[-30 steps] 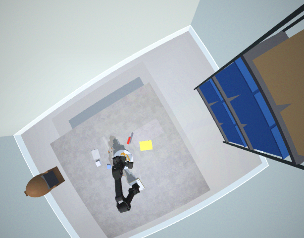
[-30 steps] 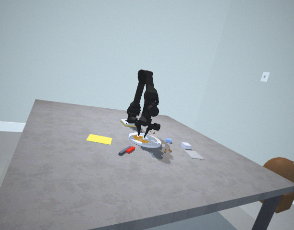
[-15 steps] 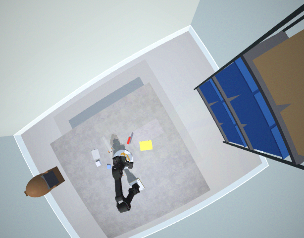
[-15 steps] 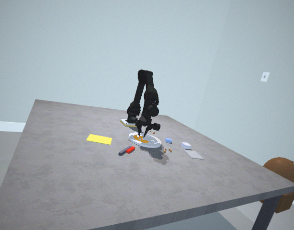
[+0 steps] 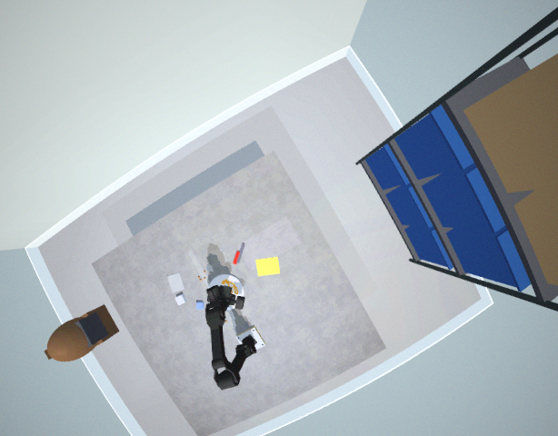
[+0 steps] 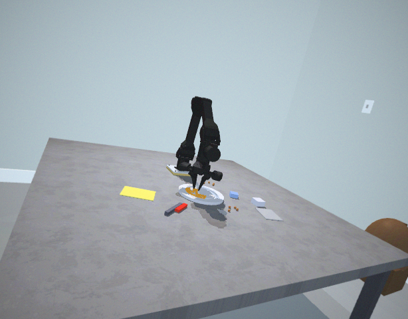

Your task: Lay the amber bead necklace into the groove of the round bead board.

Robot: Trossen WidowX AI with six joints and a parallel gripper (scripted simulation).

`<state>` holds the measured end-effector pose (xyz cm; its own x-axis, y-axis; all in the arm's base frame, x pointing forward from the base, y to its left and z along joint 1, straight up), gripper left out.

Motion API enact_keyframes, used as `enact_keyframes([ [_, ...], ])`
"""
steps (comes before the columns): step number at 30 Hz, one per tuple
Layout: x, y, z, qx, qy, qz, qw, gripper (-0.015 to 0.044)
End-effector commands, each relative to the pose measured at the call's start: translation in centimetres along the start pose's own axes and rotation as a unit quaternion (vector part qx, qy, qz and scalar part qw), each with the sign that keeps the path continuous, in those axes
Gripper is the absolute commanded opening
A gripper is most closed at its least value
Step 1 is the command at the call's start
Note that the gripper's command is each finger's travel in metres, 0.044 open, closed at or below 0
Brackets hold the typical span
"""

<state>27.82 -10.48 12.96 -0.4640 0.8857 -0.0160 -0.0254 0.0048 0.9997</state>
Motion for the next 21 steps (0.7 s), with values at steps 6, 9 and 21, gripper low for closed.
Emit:
enact_keyframes([
  [6, -0.01, 0.03, 0.0, 0.0, 0.0, -0.001, 1.0, 0.0],
  [9, -0.01, 0.03, 0.0, 0.0, 0.0, -0.001, 1.0, 0.0],
  [21, -0.04, 0.79, 0.02, 0.0, 0.001, -0.001, 1.0, 0.0],
])
Point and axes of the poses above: the point midway between the two fingers, 35 mm back from their tips, its own y axis back along the fingers, its own z axis across the jaws, x = y × z, the point moved 9 cm from there along y, back along the fingers, and after that the axes turned 10 degrees about -y, right-handed, at the moved point
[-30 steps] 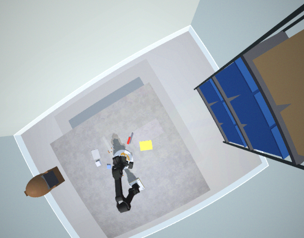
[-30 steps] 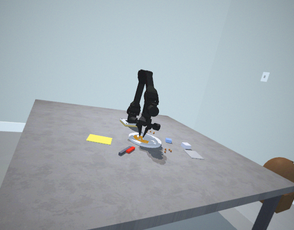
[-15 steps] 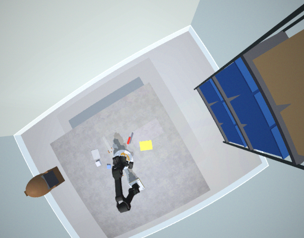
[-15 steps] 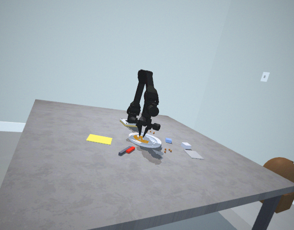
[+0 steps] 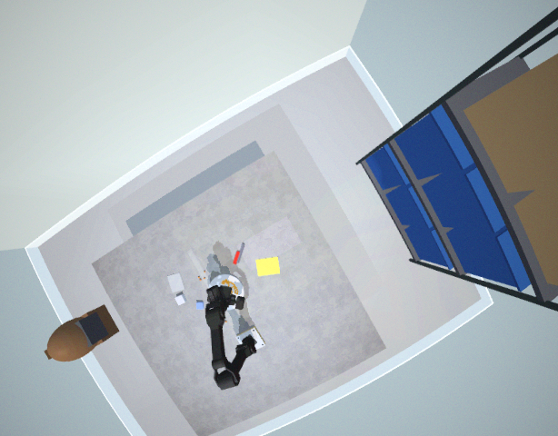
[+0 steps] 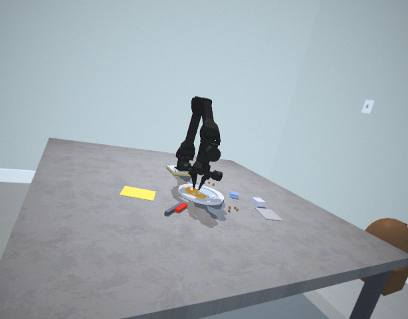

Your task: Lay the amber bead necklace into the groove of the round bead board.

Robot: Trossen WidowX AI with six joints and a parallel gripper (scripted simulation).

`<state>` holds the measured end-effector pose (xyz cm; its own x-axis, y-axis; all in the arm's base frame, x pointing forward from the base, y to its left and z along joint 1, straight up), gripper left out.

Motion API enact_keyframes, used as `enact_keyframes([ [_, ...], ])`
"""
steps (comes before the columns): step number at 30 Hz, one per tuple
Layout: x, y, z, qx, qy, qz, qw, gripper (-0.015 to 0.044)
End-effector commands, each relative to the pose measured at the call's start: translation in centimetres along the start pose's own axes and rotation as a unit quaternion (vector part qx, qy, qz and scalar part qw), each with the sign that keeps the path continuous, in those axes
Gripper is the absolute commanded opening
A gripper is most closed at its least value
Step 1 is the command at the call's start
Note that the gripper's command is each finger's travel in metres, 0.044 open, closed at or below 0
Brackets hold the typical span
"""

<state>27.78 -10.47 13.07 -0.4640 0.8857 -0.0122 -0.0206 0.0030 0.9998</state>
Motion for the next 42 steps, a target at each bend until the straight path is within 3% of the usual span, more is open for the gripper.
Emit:
enact_keyframes([
  [1, -0.1, 1.0, 0.1, -0.001, 0.001, -0.003, 1.0, 0.0],
  [7, -0.1, 2.4, 0.0, 0.0, 0.002, -0.004, 1.0, 0.0],
  [42, 3.3, 1.7, 6.4, -0.003, 0.002, -0.002, 1.0, 0.0],
])
Point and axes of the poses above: the point midway between the two fingers, 35 mm back from their tips, its own y axis back along the fingers, its own z axis across the jaws, x = y × z, the point moved 9 cm from there along y, back along the fingers, and after that the axes turned 10 degrees about -y, right-handed, at the moved point
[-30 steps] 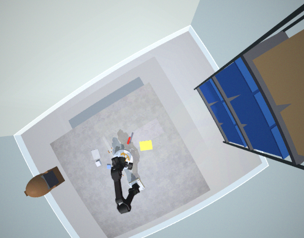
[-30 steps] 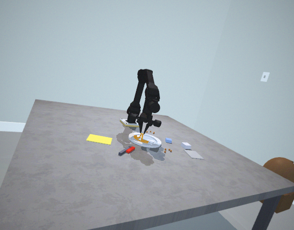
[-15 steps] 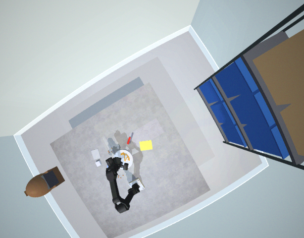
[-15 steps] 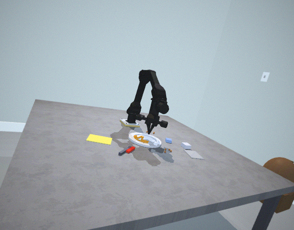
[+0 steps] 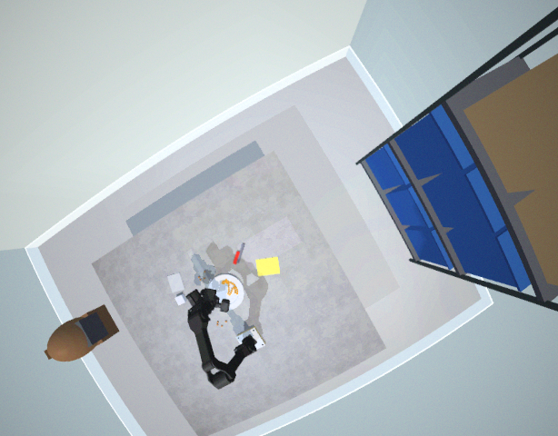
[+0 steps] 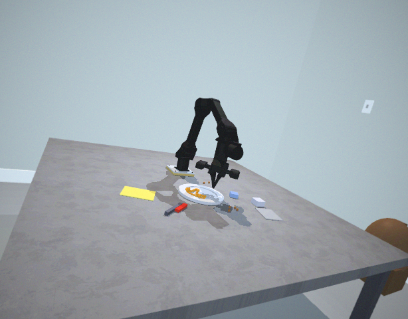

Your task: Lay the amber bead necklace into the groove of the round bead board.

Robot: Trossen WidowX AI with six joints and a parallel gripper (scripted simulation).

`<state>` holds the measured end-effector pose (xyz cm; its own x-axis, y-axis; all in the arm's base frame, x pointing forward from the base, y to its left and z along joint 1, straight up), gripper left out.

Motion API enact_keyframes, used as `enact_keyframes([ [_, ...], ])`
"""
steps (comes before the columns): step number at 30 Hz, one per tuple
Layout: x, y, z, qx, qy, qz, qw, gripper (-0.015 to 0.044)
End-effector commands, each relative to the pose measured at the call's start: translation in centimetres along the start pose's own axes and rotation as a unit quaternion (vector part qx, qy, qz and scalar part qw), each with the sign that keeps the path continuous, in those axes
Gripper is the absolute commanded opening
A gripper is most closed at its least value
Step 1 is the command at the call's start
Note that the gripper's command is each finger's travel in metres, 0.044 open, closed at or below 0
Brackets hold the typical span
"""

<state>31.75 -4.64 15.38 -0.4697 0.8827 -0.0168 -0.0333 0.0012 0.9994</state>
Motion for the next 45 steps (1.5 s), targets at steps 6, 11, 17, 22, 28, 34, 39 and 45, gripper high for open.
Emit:
enact_keyframes([
  [6, 0.0, -1.6, 0.1, 0.003, -0.001, 0.0, 1.0, 0.0],
  [11, 0.1, -2.1, 0.1, 0.003, -0.001, 0.0, 1.0, 0.0],
  [17, 0.1, -1.8, 0.0, 0.002, 0.0, 0.001, 1.0, 0.0131],
  [22, 0.1, -1.8, 0.0, 0.002, 0.0, 0.001, 1.0, 0.0263],
  [28, 0.1, -1.0, 0.1, 0.002, 0.0, 0.001, 1.0, 0.042],
  [34, 0.0, 0.2, 0.1, 0.003, -0.001, 0.0, 1.0, 0.044],
  [39, 0.2, 0.1, 0.0, 0.004, -0.001, 0.0, 1.0, 0.044],
  [45, 0.2, 0.2, 0.0, 0.003, -0.001, 0.0, 1.0, 0.044],
])
Point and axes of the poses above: the point midway between the two fingers, 35 mm back from their tips, its own y axis back along the fingers, its own z axis across the jaws, x = y × z, the point moved 9 cm from there along y, back along the fingers, and after that the axes turned 10 degrees about -y, right-handed, at the moved point
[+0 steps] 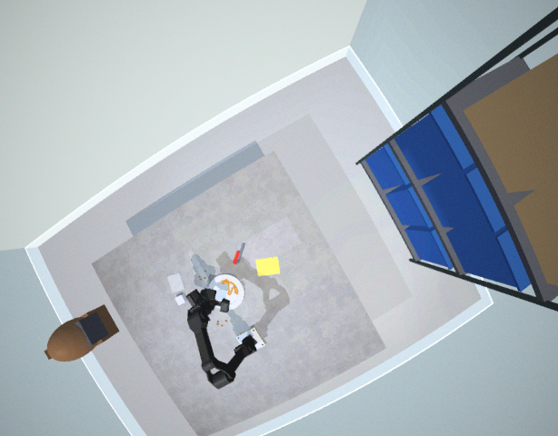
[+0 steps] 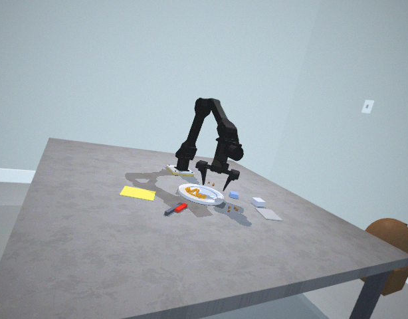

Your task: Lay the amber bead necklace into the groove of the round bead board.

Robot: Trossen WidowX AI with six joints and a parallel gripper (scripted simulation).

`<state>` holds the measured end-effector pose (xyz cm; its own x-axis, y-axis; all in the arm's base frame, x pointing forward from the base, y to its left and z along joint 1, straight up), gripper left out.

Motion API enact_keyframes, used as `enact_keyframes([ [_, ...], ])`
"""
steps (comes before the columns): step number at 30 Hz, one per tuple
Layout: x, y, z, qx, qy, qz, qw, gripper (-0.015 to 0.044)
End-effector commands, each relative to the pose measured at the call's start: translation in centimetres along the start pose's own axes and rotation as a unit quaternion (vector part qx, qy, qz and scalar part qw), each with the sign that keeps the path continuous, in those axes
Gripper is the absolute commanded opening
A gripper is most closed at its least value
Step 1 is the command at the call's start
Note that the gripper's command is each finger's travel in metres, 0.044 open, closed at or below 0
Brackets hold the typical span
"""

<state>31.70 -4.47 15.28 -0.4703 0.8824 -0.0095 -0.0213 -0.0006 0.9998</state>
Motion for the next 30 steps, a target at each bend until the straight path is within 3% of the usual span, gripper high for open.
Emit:
enact_keyframes([
  [1, -0.1, 0.3, -0.1, -0.001, 0.0, -0.004, 1.0, 0.0414],
  [12, -7.0, 1.6, -3.8, 0.001, 0.096, -0.007, 0.995, 0.0125],
  [30, -7.4, 0.6, -4.0, -0.002, 0.1, -0.01, 0.995, 0.012],
])
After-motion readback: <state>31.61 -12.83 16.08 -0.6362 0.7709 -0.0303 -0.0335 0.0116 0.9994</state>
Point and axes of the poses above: the point midway between the two fingers, 35 mm back from their tips, its own y axis back along the fingers, its own z axis across the jaws, x = y × z, the point moved 9 cm from there along y, back along the fingers, and after that the axes turned 10 degrees about -y, right-handed, at the moved point
